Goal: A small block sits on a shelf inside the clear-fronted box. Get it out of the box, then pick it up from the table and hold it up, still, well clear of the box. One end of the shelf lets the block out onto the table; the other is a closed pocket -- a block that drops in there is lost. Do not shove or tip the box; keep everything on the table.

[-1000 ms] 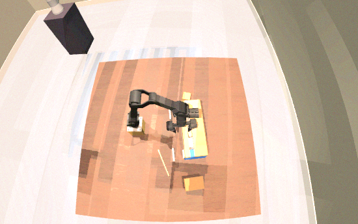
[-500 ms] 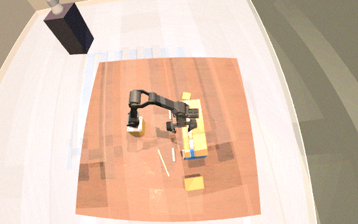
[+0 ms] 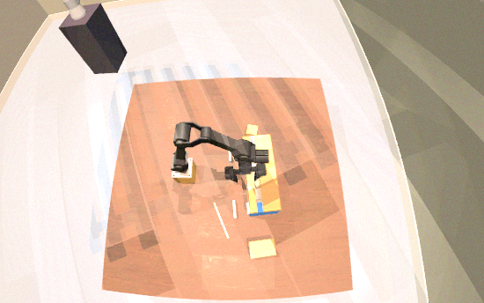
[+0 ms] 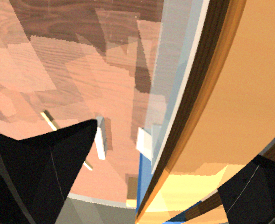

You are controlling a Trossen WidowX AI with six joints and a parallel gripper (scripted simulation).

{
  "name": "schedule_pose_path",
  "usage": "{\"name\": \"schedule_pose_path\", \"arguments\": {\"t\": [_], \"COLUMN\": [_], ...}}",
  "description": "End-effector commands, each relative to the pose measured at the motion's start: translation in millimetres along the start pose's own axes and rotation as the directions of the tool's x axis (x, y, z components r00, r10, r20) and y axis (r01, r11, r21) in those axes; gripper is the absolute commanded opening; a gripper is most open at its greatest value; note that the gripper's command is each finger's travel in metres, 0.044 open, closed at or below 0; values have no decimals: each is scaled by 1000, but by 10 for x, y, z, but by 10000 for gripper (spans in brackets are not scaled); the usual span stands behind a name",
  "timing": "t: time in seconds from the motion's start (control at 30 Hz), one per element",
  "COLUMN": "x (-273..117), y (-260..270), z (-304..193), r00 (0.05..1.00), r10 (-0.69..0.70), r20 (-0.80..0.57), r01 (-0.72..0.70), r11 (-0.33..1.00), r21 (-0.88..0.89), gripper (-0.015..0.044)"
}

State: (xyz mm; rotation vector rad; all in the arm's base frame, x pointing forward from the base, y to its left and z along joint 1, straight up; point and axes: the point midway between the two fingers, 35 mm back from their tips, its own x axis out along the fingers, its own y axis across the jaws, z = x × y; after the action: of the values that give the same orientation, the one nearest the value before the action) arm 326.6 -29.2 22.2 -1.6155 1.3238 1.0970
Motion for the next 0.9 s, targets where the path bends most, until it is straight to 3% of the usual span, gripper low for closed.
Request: {"name": "schedule_pose_path", "arguments": {"t": [0.0, 0.87], "x": [15, 27], "y": [1, -1], "z": [-38, -72], "r00": [1000, 1000], "r10": [0, 0], "r20": [-2, -2], "r01": [0, 0], "r11": [1000, 1000], "r21": [-4, -4], "gripper": [400, 400]}}
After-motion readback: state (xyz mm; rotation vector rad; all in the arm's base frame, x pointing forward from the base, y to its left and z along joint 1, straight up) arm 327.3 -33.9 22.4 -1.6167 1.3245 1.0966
